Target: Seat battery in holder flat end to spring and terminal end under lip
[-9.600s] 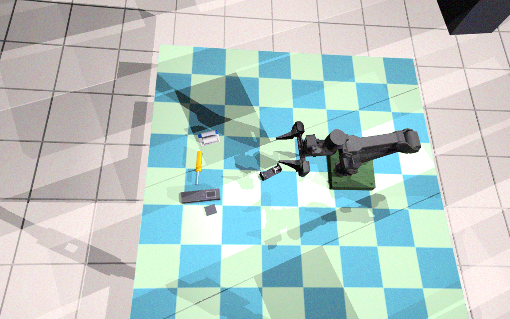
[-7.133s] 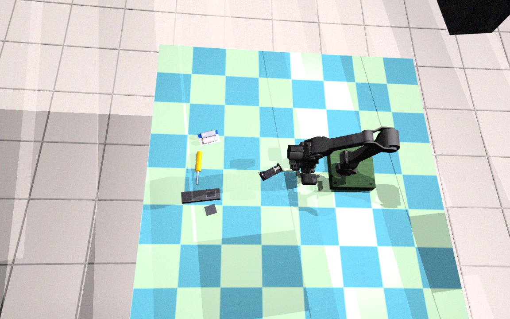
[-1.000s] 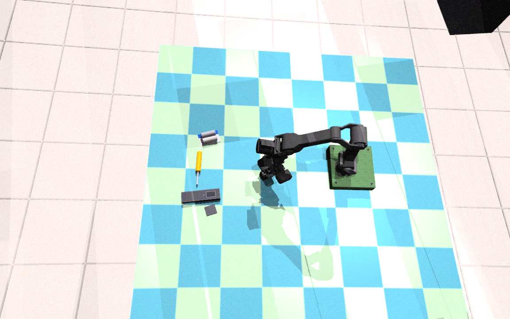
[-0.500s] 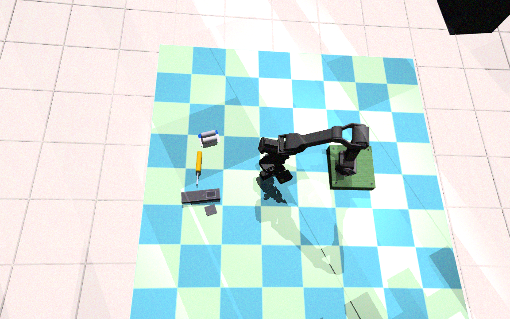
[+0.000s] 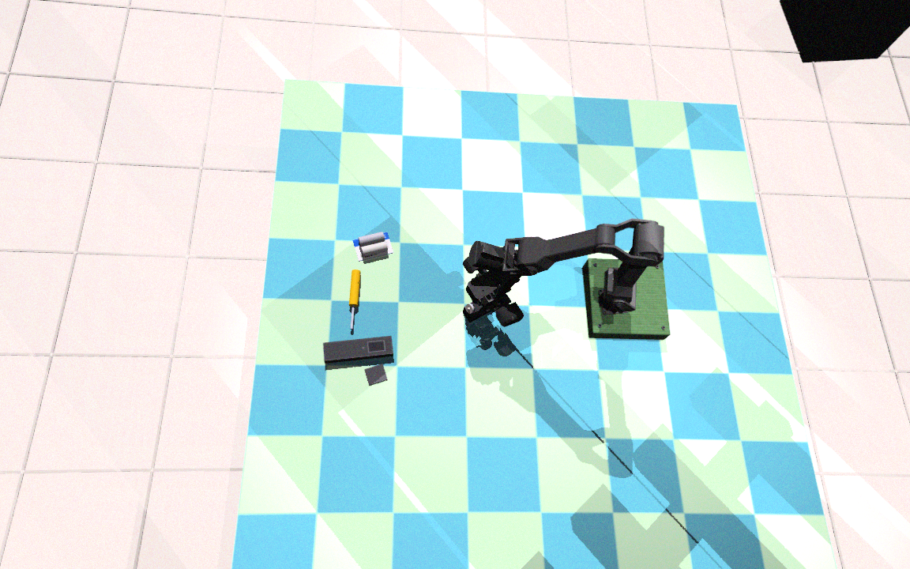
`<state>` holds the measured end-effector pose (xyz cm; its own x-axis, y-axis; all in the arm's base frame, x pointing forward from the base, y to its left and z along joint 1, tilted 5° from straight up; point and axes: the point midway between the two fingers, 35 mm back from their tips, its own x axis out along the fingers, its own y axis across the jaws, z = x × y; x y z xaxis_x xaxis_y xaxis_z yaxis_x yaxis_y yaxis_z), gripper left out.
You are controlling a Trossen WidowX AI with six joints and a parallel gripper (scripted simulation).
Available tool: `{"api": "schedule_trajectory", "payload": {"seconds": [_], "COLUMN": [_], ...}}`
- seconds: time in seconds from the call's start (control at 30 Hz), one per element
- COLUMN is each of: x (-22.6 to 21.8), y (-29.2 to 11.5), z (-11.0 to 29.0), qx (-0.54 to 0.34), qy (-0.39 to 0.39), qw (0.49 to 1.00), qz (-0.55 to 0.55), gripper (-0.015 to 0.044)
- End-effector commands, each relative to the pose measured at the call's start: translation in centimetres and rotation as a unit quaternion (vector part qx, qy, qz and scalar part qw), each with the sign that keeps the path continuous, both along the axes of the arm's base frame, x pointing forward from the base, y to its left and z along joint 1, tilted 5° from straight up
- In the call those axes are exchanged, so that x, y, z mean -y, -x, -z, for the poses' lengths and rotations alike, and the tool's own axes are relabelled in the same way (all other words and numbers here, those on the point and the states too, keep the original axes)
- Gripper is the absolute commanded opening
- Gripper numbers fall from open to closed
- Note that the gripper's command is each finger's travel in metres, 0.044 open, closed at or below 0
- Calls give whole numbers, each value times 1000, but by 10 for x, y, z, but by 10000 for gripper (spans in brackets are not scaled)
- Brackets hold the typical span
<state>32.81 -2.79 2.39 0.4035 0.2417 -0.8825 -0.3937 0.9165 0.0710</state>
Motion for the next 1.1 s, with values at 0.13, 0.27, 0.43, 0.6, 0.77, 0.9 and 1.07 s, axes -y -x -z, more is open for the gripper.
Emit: {"api": "schedule_trajectory", "payload": {"seconds": [0.13, 0.27, 0.43, 0.6, 0.77, 0.9, 1.07], "x": [0, 1, 0, 2, 3, 5, 6], "y": [3, 5, 6, 10, 13, 17, 20], "z": [5, 7, 8, 11, 11, 11, 11], "qx": [25, 35, 39, 37, 33, 33, 33], "qy": [-10, -15, -16, -15, -12, -11, -11], "qw": [1000, 999, 999, 999, 999, 999, 999], "qz": [-2, -2, -3, -2, -2, -2, -2], "gripper": [83, 83, 83, 83, 83, 83, 83]}}
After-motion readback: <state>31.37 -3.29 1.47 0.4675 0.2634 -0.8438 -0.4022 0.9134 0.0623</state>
